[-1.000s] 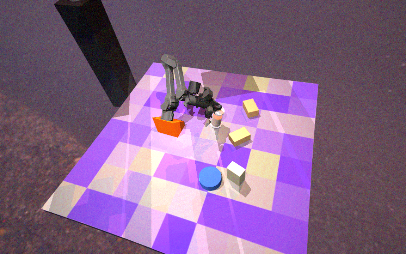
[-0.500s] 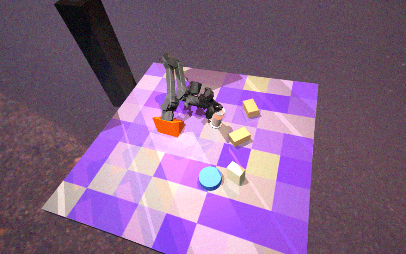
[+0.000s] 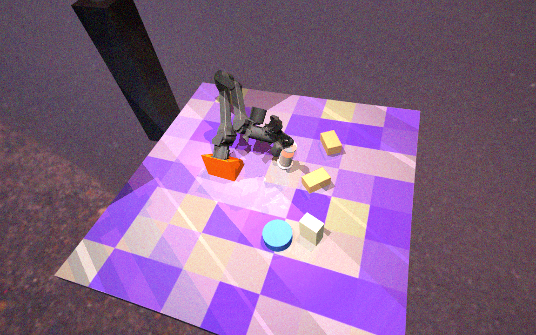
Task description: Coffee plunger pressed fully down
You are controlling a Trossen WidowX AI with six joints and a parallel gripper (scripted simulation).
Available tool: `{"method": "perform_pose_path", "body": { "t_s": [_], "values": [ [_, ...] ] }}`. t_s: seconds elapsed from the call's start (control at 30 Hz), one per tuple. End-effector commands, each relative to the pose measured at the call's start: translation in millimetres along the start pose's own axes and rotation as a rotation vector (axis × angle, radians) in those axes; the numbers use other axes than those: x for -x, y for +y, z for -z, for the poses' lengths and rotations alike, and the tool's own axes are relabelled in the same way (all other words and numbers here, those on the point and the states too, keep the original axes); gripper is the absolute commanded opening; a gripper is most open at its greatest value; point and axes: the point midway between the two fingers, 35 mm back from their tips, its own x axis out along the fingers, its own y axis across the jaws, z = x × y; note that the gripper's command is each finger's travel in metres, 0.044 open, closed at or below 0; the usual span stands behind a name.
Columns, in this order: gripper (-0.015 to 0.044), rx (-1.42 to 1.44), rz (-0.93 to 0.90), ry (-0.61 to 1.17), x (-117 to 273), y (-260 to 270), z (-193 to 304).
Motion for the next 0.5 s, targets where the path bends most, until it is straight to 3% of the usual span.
{"method": "perform_pose_path", "body": {
  "t_s": [0.0, 0.27, 0.47],
  "values": [
    [0.022, -0.001, 0.001, 0.0, 0, 0, 0],
    [0.043, -0.001, 0.001, 0.0, 0, 0, 0],
    [0.044, 0.014, 0.0, -0.021, 1, 2, -10]
  ]
}}
